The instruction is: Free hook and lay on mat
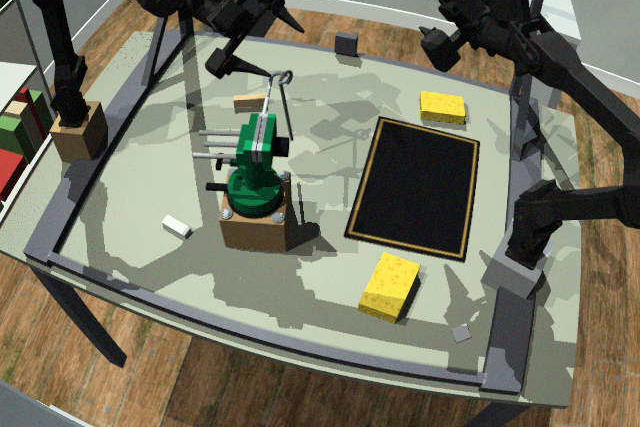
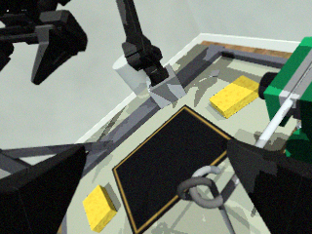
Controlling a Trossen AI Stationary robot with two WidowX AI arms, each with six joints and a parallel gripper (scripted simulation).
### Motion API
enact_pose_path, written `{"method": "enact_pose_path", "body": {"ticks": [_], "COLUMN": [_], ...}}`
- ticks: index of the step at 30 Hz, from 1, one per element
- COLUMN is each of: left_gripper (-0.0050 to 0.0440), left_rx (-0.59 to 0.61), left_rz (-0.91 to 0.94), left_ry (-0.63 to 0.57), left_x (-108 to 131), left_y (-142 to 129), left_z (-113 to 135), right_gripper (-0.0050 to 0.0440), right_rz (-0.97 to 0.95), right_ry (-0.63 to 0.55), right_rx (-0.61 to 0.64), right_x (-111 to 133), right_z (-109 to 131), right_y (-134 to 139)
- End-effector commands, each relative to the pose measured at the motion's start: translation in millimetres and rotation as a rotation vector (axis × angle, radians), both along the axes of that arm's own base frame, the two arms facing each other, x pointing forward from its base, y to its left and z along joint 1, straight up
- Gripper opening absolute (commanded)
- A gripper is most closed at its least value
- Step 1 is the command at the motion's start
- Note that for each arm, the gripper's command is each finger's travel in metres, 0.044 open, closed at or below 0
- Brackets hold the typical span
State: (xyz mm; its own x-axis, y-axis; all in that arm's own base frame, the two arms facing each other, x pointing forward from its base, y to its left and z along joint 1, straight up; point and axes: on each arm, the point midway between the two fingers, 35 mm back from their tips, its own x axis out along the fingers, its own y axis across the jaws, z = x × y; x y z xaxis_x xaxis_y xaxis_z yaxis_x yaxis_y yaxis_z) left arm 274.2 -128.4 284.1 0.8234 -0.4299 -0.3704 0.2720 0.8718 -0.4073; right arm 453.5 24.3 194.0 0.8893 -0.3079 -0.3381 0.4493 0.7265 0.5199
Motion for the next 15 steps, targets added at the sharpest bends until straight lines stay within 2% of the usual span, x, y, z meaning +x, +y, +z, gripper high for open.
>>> {"method": "enact_pose_path", "body": {"ticks": [1,3,8,15], "left_gripper": [0.0440,0.0440,0.0440,0.0440], "left_rx": [0.047,0.061,0.168,0.293], "left_rz": [0.071,0.091,0.213,0.345], "left_ry": [-0.127,-0.163,-0.329,-0.477], "left_x": [15,20,36,42], "left_y": [24,31,72,114], "left_z": [10,13,23,35], "right_gripper": [0.0440,0.0440,0.0440,0.0440], "right_rz": [0.086,0.110,0.248,0.372], "right_ry": [0.010,0.020,0.069,0.098], "right_rx": [-0.102,-0.133,-0.311,-0.485], "right_x": [-17,-22,-48,-73], "right_z": [8,7,-2,-13], "right_y": [-5,-6,-9,-12]}}
